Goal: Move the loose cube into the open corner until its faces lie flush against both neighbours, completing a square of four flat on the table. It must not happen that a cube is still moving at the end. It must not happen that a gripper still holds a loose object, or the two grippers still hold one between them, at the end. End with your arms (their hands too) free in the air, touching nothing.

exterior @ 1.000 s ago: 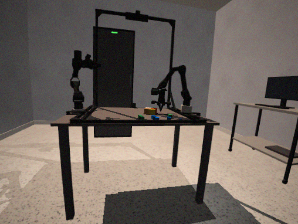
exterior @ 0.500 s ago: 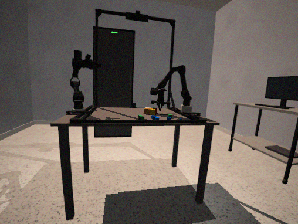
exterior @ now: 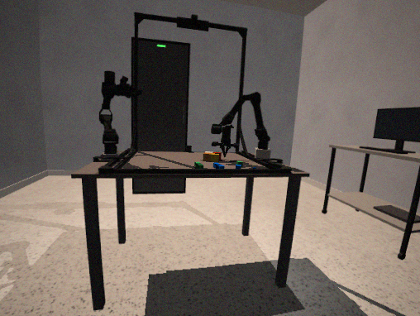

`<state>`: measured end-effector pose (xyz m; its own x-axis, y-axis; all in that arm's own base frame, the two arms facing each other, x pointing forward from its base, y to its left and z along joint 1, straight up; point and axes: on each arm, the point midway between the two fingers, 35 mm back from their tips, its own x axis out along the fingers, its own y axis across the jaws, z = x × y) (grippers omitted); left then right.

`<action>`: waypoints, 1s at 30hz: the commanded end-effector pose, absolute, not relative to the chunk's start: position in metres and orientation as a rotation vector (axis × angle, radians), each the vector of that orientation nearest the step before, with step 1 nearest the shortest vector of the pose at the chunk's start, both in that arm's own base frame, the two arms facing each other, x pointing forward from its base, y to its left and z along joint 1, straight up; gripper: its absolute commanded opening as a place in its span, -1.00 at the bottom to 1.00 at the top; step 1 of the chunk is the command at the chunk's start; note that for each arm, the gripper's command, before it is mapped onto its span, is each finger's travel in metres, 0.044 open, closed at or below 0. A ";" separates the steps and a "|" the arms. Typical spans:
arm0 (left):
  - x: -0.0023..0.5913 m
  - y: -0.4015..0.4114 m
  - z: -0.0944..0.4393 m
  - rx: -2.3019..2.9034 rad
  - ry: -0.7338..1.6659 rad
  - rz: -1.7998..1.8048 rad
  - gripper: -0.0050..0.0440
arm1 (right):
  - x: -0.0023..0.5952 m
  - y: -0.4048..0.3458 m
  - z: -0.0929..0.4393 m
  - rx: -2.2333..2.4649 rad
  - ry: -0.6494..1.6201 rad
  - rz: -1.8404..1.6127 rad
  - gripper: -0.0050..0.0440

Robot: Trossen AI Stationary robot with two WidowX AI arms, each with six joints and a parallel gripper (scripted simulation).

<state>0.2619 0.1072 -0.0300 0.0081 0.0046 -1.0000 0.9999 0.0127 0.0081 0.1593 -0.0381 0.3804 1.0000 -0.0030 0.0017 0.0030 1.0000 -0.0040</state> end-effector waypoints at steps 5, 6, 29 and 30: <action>0.265 0.107 -0.032 1.198 1.216 -1.198 -0.80 | 0.159 -0.038 0.380 0.001 -0.001 0.000 0.84; 0.266 0.107 -0.032 1.198 1.216 -1.198 -0.80 | 0.159 -0.038 0.380 0.001 -0.001 0.000 0.84; 0.274 0.107 -0.032 1.198 1.216 -1.198 -0.80 | 0.159 -0.038 0.380 0.001 -0.001 0.000 0.84; 0.275 0.107 -0.032 1.198 1.216 -1.198 -0.80 | 0.159 -0.038 0.380 0.001 -0.001 0.000 0.84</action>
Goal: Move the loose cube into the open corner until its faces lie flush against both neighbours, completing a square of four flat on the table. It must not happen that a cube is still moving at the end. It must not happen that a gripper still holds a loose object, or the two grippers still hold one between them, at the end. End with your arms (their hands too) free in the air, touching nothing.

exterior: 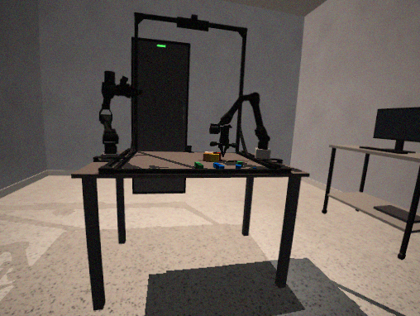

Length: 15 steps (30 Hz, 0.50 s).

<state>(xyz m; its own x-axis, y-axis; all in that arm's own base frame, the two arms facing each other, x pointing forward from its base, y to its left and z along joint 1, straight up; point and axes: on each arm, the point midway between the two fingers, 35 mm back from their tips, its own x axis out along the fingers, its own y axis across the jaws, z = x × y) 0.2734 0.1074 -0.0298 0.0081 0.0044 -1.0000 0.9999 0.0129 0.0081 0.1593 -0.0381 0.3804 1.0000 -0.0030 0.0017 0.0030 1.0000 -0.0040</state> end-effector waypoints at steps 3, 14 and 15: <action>0.275 0.107 -0.032 1.198 1.216 -1.198 -0.80 | 0.159 -0.038 0.380 0.001 -0.001 0.000 0.84; 0.280 0.107 -0.032 1.198 1.216 -1.198 -0.80 | 0.159 -0.038 0.380 0.001 -0.001 0.000 0.84; 0.281 0.107 -0.032 1.198 1.216 -1.198 -0.80 | 0.159 -0.038 0.380 0.001 -0.001 0.000 0.84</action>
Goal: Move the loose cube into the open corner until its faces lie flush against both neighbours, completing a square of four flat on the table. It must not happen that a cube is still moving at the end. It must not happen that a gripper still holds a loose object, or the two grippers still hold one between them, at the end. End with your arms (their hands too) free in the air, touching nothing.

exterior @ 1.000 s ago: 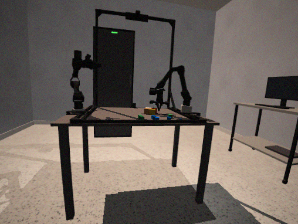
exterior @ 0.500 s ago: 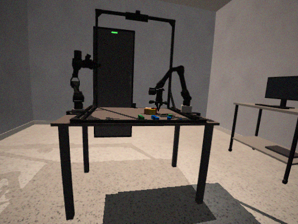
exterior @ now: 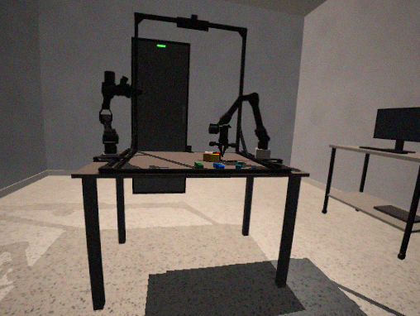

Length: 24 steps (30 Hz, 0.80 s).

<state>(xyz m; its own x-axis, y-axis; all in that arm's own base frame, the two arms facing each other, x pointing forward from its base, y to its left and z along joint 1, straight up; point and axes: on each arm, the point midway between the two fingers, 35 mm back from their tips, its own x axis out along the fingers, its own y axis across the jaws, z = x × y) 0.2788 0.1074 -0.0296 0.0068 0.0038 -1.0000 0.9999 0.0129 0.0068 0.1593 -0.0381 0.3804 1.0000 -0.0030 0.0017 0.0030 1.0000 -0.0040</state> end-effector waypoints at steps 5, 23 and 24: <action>0.282 0.107 -0.032 1.198 1.216 -1.198 -0.80 | 0.159 -0.038 0.380 0.001 -0.001 0.000 0.84; 0.283 0.107 -0.032 1.198 1.216 -1.198 -0.80 | 0.159 -0.038 0.380 0.001 -0.001 0.000 0.84; 0.283 0.107 -0.032 1.198 1.216 -1.198 -0.80 | 0.159 -0.038 0.380 0.001 -0.001 0.000 0.84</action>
